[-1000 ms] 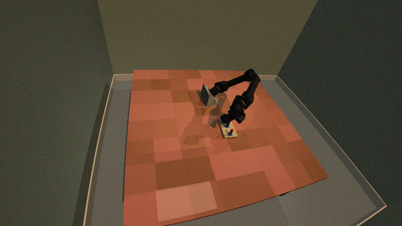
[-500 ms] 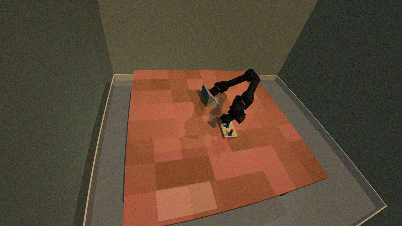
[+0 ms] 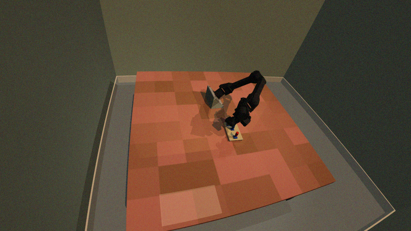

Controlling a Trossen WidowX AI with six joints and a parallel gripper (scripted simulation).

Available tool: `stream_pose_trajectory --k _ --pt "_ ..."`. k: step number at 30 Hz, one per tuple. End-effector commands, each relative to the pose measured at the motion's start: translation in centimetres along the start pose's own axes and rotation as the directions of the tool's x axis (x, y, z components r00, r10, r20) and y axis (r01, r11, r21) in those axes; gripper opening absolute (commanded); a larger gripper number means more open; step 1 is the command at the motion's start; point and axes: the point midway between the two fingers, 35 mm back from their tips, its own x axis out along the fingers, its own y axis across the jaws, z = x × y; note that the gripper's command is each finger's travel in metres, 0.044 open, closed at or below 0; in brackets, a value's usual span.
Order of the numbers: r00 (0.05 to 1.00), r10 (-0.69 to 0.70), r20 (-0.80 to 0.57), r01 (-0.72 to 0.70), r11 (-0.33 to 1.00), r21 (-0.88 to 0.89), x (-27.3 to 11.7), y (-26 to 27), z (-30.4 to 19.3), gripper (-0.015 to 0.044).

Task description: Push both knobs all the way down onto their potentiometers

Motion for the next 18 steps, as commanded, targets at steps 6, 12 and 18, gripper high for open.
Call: stream_pose_trajectory --k 6,12,18 --pt "1.000 0.020 -0.014 -0.020 1.000 -0.019 1.52 0.18 0.29 0.0000" --pt "1.000 0.020 -0.014 -0.020 1.000 -0.019 1.57 0.18 0.29 0.0000" --pt "1.000 0.020 -0.014 -0.020 1.000 -0.018 0.92 0.14 0.32 0.0000"
